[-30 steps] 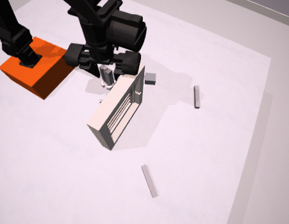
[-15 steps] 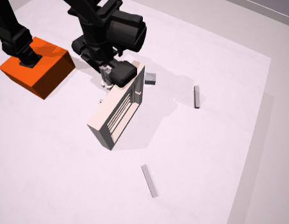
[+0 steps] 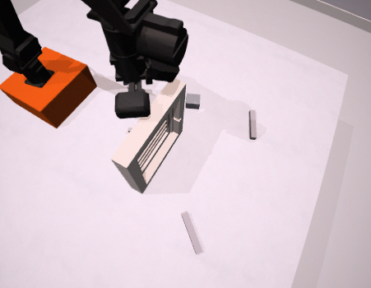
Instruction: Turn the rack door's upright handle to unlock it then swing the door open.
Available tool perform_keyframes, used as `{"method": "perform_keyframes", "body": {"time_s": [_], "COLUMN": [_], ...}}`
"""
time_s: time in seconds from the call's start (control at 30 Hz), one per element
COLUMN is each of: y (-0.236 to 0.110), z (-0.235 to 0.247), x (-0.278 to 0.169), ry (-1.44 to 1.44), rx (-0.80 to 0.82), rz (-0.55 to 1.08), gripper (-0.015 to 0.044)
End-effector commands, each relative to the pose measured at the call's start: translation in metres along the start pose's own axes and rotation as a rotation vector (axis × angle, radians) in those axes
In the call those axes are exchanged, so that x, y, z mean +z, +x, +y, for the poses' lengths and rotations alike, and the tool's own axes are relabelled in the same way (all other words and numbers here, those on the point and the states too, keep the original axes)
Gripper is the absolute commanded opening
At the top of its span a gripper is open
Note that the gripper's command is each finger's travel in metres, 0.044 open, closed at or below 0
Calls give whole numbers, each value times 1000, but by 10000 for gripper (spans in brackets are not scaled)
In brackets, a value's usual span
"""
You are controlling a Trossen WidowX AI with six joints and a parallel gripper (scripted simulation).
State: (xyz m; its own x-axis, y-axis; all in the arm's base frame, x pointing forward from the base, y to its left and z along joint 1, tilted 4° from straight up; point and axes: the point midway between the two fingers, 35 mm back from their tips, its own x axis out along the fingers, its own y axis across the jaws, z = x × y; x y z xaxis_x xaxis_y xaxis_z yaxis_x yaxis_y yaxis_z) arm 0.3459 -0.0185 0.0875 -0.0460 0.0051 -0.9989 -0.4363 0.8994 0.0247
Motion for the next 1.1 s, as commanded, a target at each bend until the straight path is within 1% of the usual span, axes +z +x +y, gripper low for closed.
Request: {"method": "perform_keyframes", "body": {"time_s": [0.0,1.07], "y": [1,1], "z": [-1,-1], "x": [0,0], "ry": [206,1792], "rx": [-5,-7], "rz": [3,-1], "gripper": [287,287]}}
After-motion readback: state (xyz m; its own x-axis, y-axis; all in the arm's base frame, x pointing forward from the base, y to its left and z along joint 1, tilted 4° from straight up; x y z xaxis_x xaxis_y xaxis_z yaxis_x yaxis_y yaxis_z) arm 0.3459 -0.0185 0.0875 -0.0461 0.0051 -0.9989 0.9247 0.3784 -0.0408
